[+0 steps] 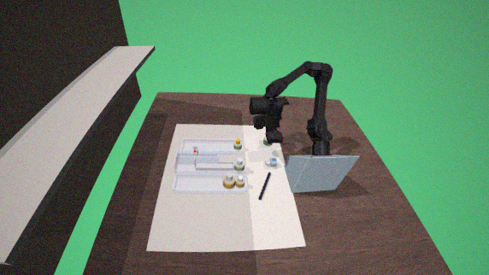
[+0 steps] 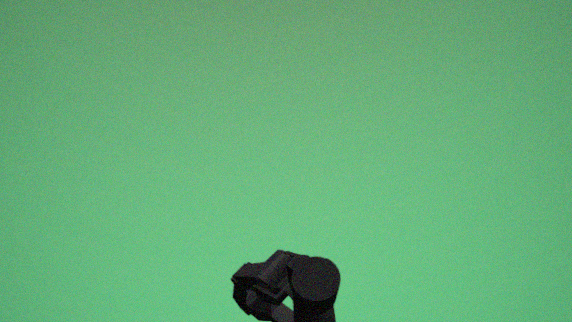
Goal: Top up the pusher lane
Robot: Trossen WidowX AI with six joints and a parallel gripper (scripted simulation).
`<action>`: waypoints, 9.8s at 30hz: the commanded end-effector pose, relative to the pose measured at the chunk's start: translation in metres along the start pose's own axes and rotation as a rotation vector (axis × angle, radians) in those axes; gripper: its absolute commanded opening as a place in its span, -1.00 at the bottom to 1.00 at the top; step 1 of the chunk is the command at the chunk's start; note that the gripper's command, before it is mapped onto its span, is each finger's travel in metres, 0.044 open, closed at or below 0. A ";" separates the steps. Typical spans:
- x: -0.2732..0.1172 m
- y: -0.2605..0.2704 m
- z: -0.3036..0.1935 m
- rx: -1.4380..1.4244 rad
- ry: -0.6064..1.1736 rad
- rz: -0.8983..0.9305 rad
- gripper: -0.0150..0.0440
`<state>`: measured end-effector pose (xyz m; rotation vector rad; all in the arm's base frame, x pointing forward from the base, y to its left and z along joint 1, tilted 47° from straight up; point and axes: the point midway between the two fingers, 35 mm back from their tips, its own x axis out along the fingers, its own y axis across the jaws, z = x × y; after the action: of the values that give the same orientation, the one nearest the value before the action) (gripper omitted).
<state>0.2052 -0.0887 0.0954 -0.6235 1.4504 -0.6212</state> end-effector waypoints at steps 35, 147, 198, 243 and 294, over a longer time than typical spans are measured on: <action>-0.016 0.067 0.065 0.011 -0.005 -0.006 -0.49; 0.028 0.105 0.114 0.015 -0.008 -0.008 -0.49; 0.025 0.103 0.132 0.016 -0.008 -0.008 -0.49; 0.023 0.102 0.145 0.017 -0.009 -0.008 -0.49; 0.026 0.101 0.145 0.017 -0.009 -0.009 -0.49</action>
<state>0.3453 -0.0347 0.0054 -0.6224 1.4603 -0.6289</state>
